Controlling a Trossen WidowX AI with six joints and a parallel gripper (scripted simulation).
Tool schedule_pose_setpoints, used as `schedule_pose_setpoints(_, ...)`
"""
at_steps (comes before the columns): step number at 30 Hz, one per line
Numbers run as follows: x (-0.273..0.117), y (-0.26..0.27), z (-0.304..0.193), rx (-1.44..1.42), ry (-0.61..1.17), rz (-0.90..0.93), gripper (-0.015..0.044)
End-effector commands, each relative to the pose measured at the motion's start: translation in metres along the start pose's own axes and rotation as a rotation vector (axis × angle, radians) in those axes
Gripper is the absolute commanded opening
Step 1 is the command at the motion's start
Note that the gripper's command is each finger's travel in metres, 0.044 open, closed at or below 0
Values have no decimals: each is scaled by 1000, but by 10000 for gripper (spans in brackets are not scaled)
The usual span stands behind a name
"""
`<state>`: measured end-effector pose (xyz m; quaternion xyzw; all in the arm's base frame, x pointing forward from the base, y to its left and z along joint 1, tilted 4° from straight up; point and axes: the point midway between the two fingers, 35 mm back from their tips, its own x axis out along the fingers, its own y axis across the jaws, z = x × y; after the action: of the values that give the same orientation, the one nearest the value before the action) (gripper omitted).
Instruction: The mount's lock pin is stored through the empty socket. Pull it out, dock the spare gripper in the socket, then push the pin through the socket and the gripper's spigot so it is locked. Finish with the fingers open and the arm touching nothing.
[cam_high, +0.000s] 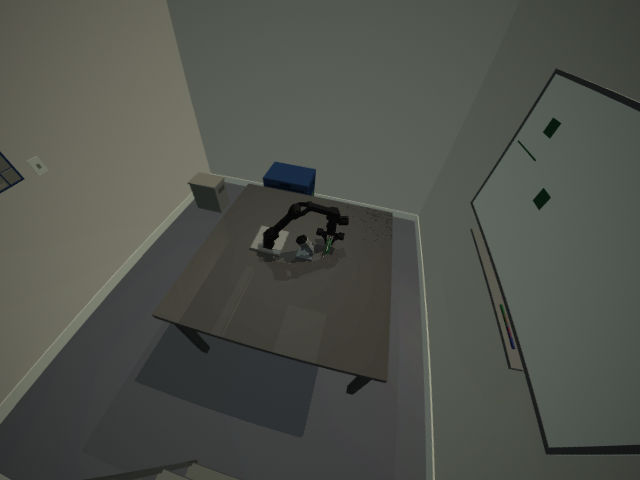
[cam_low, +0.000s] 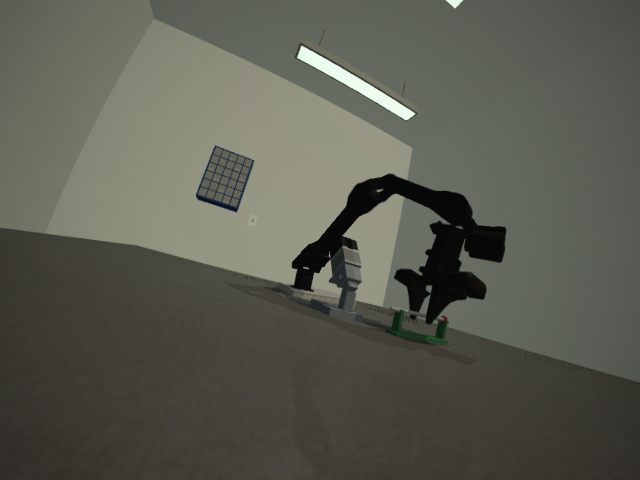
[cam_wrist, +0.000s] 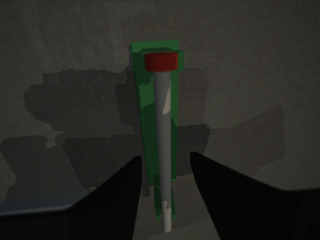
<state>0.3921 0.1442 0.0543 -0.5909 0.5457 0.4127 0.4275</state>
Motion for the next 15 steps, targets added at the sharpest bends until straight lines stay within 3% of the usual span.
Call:
schedule_pose_setpoints(1,9,1,1,-9,10,6,180)
schedule_pose_setpoints(15,21,2,3,-9,10,7,180)
